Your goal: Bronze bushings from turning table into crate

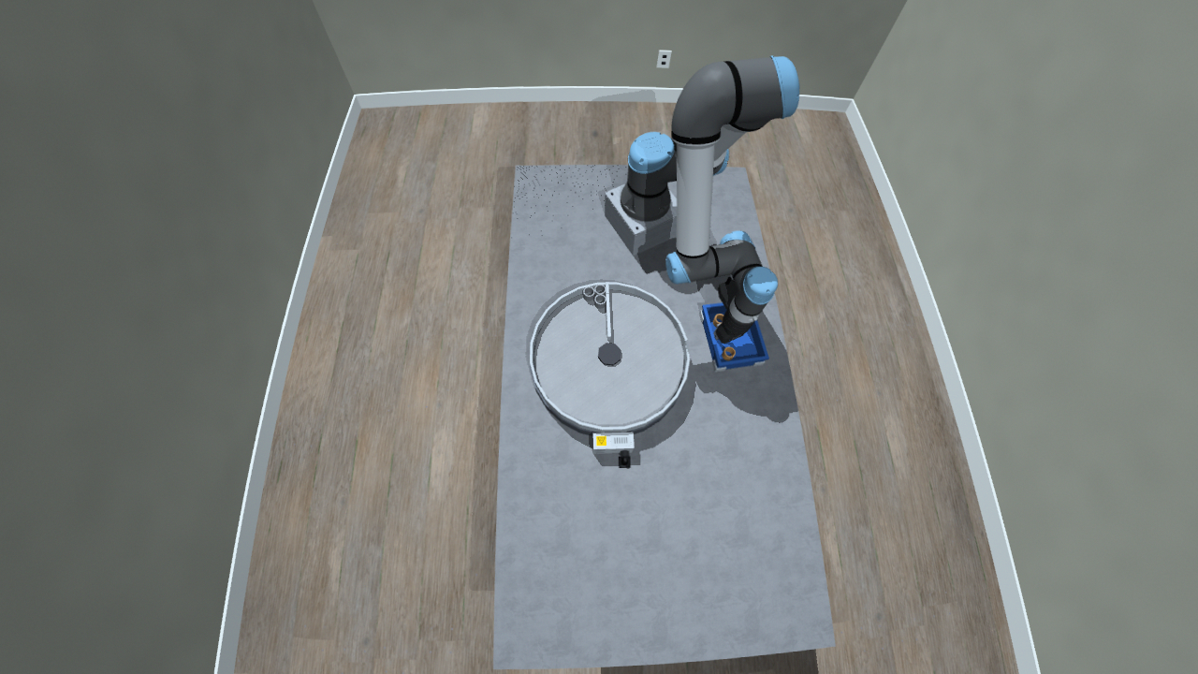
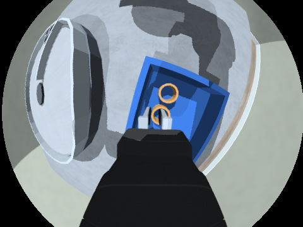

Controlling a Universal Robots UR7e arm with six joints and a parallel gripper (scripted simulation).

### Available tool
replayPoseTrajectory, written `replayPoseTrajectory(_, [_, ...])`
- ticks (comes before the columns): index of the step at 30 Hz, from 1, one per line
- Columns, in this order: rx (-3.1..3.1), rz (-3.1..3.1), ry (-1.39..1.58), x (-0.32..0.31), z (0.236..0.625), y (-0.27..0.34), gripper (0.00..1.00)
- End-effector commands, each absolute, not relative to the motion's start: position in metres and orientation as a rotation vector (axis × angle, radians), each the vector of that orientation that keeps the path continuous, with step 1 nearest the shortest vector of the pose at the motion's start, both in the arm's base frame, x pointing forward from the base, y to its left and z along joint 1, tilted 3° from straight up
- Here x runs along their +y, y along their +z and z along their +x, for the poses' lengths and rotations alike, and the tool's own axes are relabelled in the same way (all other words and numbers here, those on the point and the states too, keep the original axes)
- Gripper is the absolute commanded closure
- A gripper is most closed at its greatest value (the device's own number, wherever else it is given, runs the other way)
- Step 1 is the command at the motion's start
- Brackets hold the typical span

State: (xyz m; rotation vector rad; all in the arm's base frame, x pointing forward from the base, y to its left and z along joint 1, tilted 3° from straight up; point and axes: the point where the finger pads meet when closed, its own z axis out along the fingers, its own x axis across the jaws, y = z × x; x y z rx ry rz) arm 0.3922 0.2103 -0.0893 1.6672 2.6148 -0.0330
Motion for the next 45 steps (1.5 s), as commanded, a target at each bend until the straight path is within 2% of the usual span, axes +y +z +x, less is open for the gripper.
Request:
replayPoseTrajectory(1, [2.614,1.667,-0.031,0.210,0.393,-0.089,0.58])
replayPoseTrajectory(45, [2.614,1.667,-0.031,0.210,0.393,-0.077,0.58])
